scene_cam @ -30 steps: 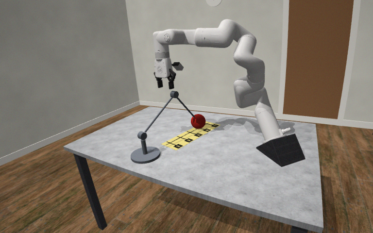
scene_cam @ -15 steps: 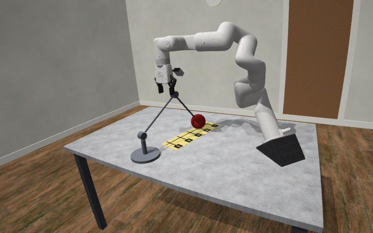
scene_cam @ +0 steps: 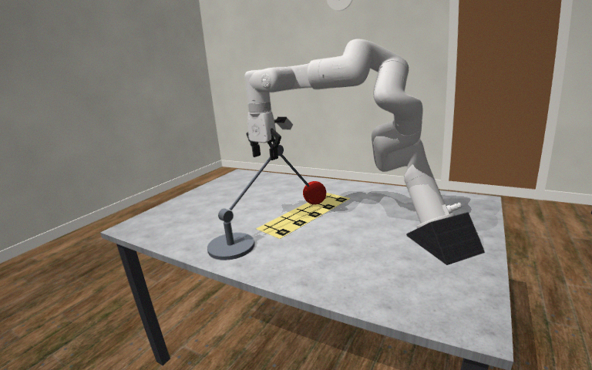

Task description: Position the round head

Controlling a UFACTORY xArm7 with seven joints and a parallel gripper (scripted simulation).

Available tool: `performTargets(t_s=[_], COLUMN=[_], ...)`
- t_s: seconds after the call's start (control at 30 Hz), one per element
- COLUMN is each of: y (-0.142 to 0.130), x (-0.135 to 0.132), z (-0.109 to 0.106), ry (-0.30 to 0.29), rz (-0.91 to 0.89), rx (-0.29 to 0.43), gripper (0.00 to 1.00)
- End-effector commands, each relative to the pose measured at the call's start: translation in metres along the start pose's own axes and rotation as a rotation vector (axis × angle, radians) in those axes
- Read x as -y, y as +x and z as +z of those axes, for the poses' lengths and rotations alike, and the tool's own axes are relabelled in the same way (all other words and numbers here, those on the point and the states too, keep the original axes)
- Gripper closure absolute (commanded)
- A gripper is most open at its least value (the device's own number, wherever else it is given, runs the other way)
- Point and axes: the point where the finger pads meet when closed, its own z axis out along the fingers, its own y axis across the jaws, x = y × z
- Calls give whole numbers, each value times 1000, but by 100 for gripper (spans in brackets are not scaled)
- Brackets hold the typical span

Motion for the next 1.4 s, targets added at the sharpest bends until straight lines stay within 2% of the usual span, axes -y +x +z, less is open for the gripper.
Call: performTargets(t_s=[0.0, 0.13, 0.77, 0.8, 1.37], y=[0, 0, -1, -1, -1], x=[1, 1, 1, 1, 1], z=[11, 21, 32, 32, 31], ry=[4, 4, 5, 5, 5], rz=[-1, -1, -1, -1, -1], rx=[2, 1, 3, 3, 3], gripper=[0, 0, 0, 100, 100])
